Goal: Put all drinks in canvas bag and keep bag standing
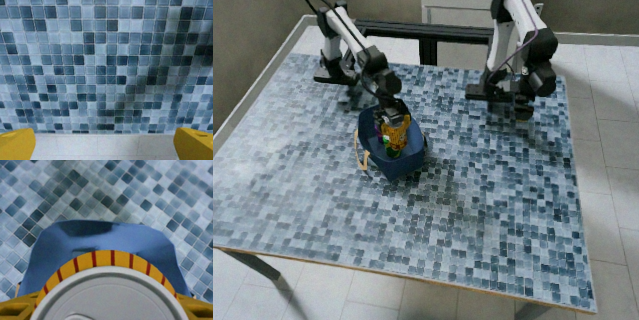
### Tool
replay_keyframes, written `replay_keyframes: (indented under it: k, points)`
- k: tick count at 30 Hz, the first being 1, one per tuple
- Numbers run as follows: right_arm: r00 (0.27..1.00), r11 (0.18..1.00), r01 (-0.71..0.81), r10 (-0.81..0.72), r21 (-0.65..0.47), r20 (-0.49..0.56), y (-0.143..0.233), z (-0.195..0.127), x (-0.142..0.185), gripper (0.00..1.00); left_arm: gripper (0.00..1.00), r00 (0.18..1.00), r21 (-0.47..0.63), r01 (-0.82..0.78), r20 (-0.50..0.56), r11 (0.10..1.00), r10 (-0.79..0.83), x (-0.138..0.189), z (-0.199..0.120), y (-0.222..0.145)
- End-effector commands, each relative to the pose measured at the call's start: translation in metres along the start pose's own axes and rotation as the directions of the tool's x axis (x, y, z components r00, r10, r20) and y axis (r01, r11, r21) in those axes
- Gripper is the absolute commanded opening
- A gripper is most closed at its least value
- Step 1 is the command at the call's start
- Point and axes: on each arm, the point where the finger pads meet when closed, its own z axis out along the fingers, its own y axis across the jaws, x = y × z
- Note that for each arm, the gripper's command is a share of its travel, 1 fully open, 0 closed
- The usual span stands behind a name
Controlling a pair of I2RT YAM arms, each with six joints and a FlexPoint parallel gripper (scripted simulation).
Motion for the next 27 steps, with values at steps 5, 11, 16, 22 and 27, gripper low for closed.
replay_keyframes:
  k: [5, 11, 16, 22, 27]
  points:
    - [0.989, 1.0, -0.011, 0.012, -0.011, 0.148, 0.005, -0.022, -0.036, 0.67, 1.0, 1.0, -0.064, -0.012, -0.025, 0.998, 0.011, 0.001, -0.015, 0.008]
    - [0.995, 1.0, -0.006, 0.007, -0.005, 0.102, 0.005, 0.004, -0.017, 0.67, 1.0, 1.0, -0.064, -0.012, -0.025, 0.998, 0.011, 0.001, -0.015, 0.008]
    - [0.993, 1.0, -0.007, 0.008, -0.007, 0.115, 0.006, 0.006, -0.021, 0.67, 1.0, 1.0, -0.064, -0.012, -0.025, 0.998, 0.011, 0.001, -0.015, 0.008]
    - [0.991, 1.0, -0.01, 0.011, -0.01, 0.136, 0.006, 0.0, -0.023, 0.67, 1.0, 1.0, -0.064, -0.012, -0.025, 0.998, 0.011, 0.001, -0.015, 0.008]
    - [0.996, 1.0, -0.004, 0.005, -0.003, 0.084, 0.006, 0.027, -0.003, 0.67, 1.0, 1.0, -0.064, -0.012, -0.025, 0.998, 0.011, 0.001, -0.015, 0.008]
